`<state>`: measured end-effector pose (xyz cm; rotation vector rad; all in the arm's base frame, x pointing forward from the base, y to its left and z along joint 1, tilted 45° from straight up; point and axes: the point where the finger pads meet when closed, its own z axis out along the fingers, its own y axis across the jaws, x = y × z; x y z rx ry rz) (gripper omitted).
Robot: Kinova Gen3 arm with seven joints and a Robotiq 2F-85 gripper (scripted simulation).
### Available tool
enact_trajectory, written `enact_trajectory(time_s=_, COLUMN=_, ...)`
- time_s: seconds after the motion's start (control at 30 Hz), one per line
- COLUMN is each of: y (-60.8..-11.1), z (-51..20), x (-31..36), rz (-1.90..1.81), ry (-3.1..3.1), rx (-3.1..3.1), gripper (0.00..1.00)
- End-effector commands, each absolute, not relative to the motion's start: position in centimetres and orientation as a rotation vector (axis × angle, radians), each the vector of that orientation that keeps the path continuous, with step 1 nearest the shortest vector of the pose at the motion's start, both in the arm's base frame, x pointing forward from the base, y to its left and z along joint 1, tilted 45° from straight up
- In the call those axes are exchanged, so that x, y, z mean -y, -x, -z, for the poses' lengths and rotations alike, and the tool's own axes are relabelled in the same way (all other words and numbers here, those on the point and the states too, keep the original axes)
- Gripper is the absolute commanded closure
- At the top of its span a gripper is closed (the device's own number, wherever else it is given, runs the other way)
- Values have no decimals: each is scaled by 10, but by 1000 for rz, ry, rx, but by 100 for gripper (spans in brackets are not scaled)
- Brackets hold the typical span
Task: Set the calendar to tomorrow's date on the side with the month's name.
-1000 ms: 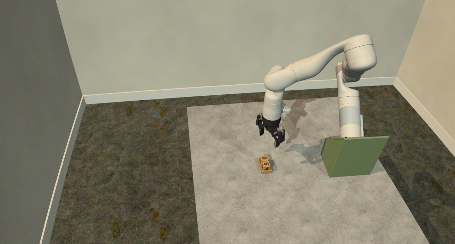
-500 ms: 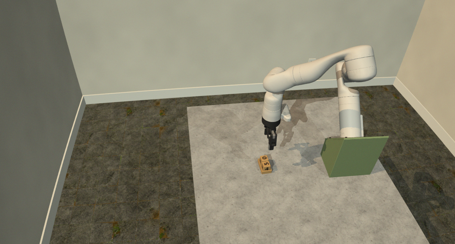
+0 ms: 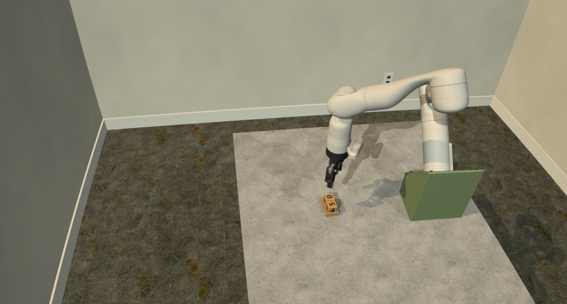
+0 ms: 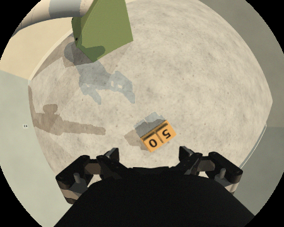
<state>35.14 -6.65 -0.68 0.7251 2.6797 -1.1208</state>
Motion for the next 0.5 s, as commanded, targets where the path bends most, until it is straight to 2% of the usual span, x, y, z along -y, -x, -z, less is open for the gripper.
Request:
enact_trajectory(time_s=0.0, y=-351, z=8, x=70, rz=1115, ry=-812, rx=-2625, gripper=0)
enact_trajectory(time_s=0.47, y=-353, z=13, x=72, rz=988, ry=-1247, rx=-2321, gripper=0)
